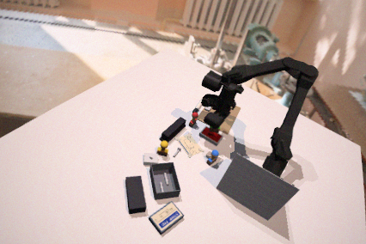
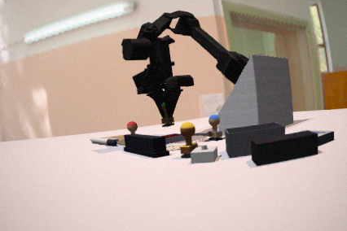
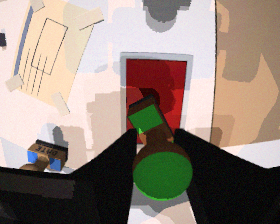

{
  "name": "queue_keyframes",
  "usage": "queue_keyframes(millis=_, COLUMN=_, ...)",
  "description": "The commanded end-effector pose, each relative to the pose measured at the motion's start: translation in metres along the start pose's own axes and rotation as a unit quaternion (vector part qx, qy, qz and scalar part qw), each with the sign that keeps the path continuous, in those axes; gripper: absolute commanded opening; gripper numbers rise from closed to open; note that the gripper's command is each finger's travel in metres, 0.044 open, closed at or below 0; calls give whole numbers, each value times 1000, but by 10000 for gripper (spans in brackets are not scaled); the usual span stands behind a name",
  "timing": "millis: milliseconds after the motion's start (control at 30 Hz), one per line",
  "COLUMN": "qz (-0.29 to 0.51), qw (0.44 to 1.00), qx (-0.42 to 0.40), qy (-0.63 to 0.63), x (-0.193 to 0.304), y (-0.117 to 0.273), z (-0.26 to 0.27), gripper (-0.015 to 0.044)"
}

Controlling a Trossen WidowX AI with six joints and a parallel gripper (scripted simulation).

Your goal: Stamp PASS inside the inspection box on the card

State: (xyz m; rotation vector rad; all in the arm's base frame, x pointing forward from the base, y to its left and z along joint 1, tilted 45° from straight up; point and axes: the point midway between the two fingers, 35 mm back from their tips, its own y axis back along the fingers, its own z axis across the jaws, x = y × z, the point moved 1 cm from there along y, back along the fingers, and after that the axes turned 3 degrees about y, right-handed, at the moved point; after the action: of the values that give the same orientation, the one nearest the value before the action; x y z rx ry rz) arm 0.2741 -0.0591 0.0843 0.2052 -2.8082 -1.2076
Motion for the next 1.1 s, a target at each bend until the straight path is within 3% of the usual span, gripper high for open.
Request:
queue_keyframes(millis=0, qz=-5, qw=1000, qx=2, qy=-5, x=-2, y=8, z=-2, gripper=0)
queue_keyframes(millis=500, qz=-6, qw=1000, qx=2, qy=-14, x=-2, y=27, z=0, gripper=0)
queue_keyframes(millis=1067, qz=-11, qw=970, qx=-2, qy=-242, x=-33, y=27, z=42, gripper=0)
